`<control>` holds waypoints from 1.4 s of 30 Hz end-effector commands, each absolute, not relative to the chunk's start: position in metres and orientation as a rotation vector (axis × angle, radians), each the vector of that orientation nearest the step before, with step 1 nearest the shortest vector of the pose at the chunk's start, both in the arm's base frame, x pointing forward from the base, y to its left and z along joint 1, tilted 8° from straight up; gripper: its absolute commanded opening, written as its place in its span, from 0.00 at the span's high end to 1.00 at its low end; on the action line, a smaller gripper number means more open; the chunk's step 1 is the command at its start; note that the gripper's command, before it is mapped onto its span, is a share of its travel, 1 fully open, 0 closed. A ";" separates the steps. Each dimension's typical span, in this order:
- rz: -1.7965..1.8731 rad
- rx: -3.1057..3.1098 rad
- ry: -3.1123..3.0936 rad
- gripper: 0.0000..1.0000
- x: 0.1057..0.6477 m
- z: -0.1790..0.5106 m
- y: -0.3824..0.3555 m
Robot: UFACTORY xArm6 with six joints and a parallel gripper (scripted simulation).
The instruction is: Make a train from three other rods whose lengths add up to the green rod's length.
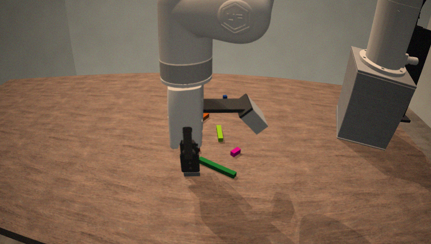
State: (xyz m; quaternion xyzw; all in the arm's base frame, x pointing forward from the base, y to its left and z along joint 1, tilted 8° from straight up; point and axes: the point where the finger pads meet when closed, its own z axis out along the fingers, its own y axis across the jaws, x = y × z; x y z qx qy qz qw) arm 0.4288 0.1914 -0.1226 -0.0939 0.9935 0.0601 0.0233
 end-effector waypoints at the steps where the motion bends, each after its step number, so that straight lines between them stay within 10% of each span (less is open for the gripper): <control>1: 0.189 -0.290 3.072 0.76 0.430 -0.126 0.192; 42: 0.189 -0.290 3.072 0.76 0.430 -0.130 0.193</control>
